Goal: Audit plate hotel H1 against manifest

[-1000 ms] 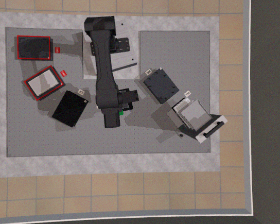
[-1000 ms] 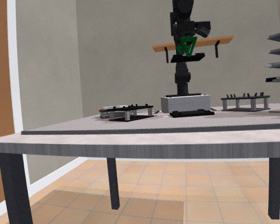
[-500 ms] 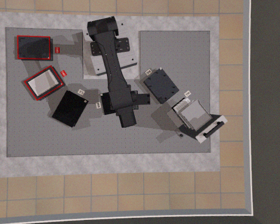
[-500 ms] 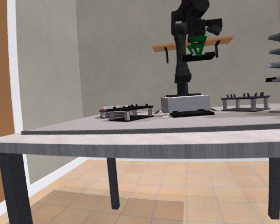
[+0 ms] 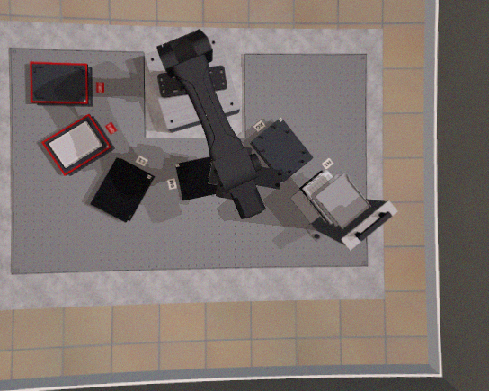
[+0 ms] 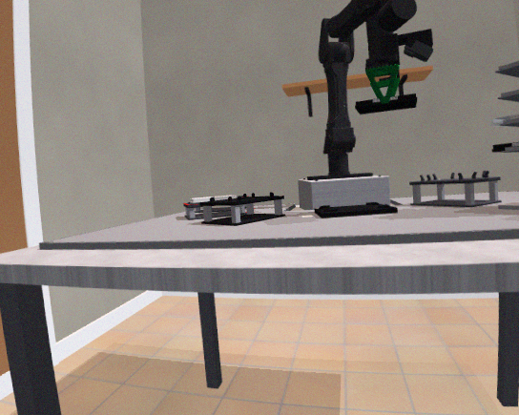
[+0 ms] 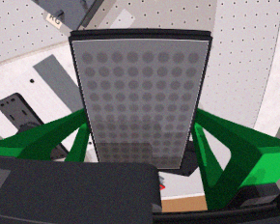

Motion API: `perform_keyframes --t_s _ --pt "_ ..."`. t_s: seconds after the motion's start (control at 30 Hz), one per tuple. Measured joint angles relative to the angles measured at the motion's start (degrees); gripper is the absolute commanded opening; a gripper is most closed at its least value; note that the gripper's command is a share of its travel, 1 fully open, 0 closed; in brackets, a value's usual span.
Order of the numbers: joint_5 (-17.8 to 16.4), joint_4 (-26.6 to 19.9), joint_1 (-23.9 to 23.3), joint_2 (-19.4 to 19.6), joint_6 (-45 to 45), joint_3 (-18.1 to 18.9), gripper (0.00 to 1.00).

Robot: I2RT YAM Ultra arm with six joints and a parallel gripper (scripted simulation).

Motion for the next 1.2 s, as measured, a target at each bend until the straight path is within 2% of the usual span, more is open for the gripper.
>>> perform_keyframes --t_s 1.2 --pt "0.7 -0.8 19.6 4.9 45.2 5.4 0.86"
